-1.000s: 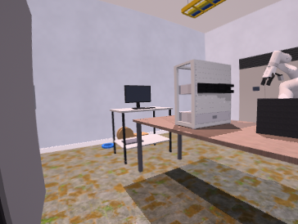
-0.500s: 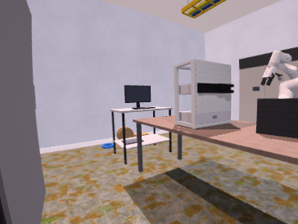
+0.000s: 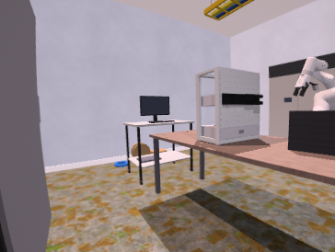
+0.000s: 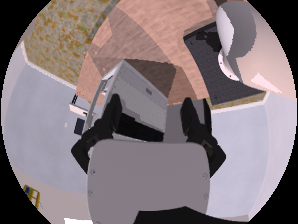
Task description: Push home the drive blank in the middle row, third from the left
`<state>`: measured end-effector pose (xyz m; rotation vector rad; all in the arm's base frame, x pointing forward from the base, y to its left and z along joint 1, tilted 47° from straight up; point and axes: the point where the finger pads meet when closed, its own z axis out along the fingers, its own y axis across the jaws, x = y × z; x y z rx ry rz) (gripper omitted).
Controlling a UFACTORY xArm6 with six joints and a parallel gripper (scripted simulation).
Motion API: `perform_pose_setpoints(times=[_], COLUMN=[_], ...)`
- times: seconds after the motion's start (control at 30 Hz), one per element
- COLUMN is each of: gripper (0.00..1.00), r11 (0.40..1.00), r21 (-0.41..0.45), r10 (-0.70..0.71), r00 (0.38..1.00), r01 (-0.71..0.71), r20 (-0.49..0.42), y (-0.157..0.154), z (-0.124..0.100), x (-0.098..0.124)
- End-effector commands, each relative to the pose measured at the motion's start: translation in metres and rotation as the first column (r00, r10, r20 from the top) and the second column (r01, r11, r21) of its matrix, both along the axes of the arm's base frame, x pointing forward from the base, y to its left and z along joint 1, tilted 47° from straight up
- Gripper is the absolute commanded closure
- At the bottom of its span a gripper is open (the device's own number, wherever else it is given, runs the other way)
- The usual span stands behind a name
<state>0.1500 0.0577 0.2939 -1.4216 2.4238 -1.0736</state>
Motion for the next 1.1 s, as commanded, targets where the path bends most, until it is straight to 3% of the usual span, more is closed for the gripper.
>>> perform_pose_setpoints(times=[0.0,0.73,1.07], gripper=[0.00,0.00,0.00], r11=[1.000,0.998,0.976], r21=[0.001,-0.058,-0.210], r10=[0.000,0.014,0.086], r00=[1.000,0.999,0.983], r01=[0.000,-0.011,-0.051], r20=[0.000,0.046,0.164], y=[0.000,0.006,0.023], z=[0.000,-0.004,-0.015], x=[0.000,0.008,0.027])
